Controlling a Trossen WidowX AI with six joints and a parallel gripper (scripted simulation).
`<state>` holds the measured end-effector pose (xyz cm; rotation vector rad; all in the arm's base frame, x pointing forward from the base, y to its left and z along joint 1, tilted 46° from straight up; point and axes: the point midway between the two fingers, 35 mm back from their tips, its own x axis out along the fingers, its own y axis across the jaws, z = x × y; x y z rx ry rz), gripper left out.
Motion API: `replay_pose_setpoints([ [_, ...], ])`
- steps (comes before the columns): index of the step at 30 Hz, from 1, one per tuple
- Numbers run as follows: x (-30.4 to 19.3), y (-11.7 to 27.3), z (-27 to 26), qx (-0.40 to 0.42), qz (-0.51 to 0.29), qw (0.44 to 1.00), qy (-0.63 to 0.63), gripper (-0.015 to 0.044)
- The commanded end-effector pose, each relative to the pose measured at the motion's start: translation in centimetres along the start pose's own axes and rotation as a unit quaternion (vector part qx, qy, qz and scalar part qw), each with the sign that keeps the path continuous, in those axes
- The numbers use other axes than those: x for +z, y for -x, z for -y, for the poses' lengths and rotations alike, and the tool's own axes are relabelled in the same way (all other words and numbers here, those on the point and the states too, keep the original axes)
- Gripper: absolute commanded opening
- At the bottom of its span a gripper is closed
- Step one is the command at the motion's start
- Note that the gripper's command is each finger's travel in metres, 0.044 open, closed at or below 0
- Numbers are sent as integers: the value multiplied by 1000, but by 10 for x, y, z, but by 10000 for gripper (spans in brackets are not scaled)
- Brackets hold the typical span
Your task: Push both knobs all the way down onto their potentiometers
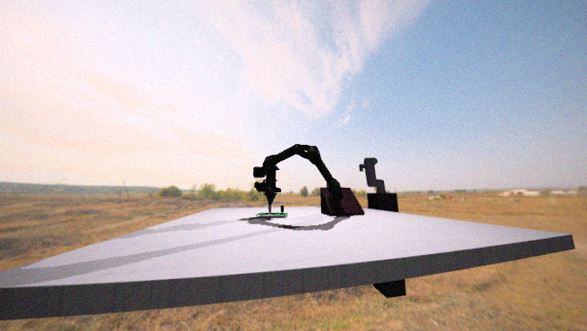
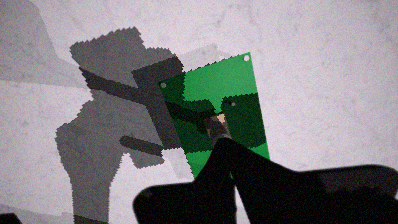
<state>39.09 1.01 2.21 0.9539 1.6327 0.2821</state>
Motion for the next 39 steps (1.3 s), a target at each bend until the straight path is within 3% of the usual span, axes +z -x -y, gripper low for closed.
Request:
replay_pose_setpoints([
  [1,-1,-9,-2,-1,-6,1000,6,0],
  [22,-1,-9,-2,-1,-6,1000,6,0],
  [39,0,16,-2,-2,-6,1000,6,0],
])
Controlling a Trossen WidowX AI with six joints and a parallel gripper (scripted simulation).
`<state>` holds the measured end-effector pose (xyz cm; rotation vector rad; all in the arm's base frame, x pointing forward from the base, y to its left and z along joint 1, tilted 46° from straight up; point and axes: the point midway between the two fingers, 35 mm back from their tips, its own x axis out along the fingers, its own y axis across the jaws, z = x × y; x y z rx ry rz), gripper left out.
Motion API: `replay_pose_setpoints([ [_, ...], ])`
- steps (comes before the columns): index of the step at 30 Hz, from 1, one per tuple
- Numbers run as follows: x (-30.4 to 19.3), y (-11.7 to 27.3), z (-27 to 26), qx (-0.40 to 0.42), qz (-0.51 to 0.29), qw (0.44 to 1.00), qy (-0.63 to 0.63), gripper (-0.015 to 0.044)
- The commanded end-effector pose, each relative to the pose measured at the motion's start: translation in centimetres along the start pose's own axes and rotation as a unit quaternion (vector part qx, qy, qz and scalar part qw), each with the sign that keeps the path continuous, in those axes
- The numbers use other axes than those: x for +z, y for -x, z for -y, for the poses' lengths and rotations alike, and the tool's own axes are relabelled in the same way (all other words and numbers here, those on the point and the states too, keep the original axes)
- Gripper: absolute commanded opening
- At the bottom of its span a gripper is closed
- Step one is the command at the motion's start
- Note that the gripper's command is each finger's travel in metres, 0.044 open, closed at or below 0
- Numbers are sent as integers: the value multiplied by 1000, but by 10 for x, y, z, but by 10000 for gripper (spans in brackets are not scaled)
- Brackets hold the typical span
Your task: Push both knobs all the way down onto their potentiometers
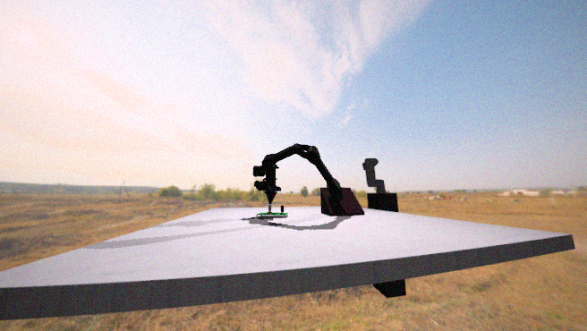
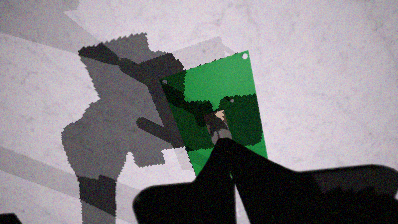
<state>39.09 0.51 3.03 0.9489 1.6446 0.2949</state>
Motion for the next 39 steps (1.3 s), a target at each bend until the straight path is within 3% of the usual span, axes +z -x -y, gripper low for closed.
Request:
replay_pose_setpoints([
  [1,1,8,0,-2,2,1000,2,0],
  [11,-5,5,5,-1,1,1000,0,263],
  [18,-73,28,47,-5,2,1000,-2,440],
  [24,-133,30,75,-4,-1,1000,-1,440],
  [39,-135,30,75,-4,-1,1000,-1,440],
])
